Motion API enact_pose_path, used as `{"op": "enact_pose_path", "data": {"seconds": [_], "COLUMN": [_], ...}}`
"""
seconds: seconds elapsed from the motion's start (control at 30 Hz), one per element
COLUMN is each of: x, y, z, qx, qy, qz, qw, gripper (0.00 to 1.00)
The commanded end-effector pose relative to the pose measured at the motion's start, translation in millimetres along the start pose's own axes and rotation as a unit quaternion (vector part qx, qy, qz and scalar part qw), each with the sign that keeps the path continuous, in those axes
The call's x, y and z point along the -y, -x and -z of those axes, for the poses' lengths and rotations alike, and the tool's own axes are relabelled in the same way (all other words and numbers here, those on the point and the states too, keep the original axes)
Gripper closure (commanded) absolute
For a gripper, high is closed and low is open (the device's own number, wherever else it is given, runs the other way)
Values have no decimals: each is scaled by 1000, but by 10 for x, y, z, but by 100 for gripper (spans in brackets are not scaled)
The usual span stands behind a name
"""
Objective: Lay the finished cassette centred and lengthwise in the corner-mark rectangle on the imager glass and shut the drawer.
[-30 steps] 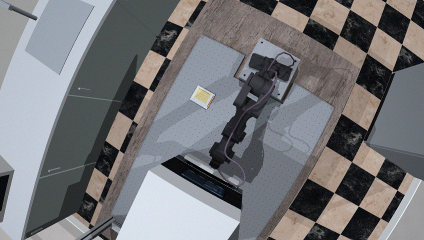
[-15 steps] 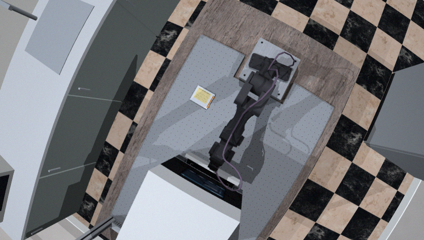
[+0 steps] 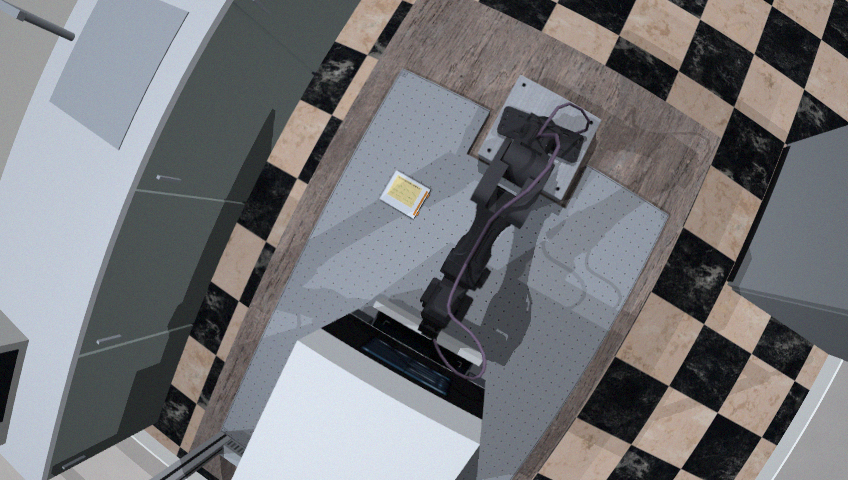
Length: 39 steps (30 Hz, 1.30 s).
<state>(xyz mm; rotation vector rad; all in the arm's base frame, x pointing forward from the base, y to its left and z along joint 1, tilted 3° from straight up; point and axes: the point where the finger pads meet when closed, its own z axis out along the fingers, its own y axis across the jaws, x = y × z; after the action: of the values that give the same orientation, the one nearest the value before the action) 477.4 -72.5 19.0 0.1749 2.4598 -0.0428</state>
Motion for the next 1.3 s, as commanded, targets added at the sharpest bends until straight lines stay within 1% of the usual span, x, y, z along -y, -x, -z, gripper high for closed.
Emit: {"op": "enact_pose_path", "data": {"seconds": [0.0, 0.53, 0.6, 0.63, 0.67, 1.27], "x": [-11, 7, 7, 8, 8, 8], "y": [-46, -211, -211, -131, -115, -115], "z": [152, 261, 261, 272, 274, 274], "qx": [-12, -12, -12, -4, -2, -2], "qy": [2, 2, 2, 2, 2, 2], "qz": [3, 1, 1, 1, 1, 1], "qw": [1000, 1000, 1000, 1000, 1000, 1000], "gripper": [100, 100, 100, 100, 100, 100]}}
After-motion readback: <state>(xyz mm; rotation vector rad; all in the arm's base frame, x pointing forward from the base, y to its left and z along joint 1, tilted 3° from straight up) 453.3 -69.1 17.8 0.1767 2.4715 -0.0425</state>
